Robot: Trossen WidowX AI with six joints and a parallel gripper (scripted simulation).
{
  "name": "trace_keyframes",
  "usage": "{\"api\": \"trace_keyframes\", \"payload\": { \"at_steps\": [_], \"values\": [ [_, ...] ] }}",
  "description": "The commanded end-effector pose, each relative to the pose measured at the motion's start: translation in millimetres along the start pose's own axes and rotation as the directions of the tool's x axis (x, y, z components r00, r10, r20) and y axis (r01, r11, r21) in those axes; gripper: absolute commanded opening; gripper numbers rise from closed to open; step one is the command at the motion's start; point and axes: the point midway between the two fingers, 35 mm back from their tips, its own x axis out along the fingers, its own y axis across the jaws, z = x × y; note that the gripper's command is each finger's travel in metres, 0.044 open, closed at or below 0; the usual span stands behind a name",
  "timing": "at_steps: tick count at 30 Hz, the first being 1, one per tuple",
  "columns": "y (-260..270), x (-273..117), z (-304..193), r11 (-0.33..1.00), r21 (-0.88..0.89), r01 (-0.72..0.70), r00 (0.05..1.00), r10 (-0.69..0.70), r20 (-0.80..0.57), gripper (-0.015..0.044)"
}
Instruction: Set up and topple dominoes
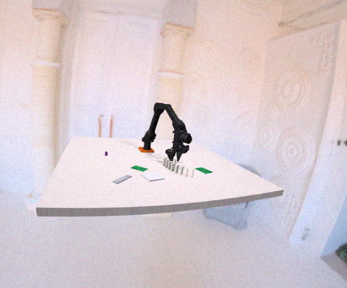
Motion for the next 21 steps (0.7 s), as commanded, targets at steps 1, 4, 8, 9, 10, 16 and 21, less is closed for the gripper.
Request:
{"api": "trace_keyframes", "payload": {
  "at_steps": [1,4,8,9,10,16,21],
  "values": [
    [0.7,1.1,0.2,1.0,-0.006,-0.005,1.0,0.005,0.002,0.0361],
    [0.7,1.1,0.2,1.0,-0.006,-0.005,1.0,0.005,0.002,0.0282],
    [0.7,1.1,0.2,1.0,-0.006,-0.005,1.0,0.005,0.002,0.0177],
    [0.7,1.1,0.2,1.0,-0.006,-0.005,1.0,0.005,0.002,0.0151],
    [0.7,1.1,0.2,1.0,-0.006,-0.005,1.0,0.005,0.002,0.0125],
    [0.7,1.1,0.2,1.0,-0.006,-0.005,1.0,0.005,0.002,0.0027],
    [0.7,1.1,0.2,1.0,-0.006,-0.005,1.0,0.005,0.002,0.0027]
  ]
}}
